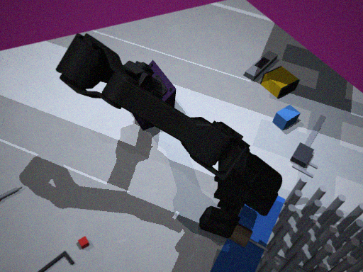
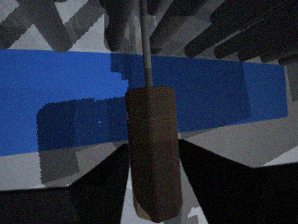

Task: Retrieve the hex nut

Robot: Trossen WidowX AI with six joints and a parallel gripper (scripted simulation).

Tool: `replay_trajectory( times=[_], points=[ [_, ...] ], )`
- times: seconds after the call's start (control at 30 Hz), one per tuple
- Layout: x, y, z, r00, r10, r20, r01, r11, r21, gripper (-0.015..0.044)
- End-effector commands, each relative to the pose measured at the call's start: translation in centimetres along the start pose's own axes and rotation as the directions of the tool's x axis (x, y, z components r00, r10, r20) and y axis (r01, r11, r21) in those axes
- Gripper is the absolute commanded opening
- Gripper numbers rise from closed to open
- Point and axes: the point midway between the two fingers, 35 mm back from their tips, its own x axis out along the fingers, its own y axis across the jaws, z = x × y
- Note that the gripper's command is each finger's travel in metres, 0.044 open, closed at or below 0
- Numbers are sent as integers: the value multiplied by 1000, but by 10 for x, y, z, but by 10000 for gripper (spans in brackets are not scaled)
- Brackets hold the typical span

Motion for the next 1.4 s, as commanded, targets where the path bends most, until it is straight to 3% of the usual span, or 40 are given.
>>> replay_trajectory(
  times=[0.0, 1.37],
  points=[
    [2, 2, 0, 1000, 2, 7, -2, 1000, -4, 0],
    [1, 4, -19, 1000, 2, 6, -2, 1000, -5, 0]
  ],
)
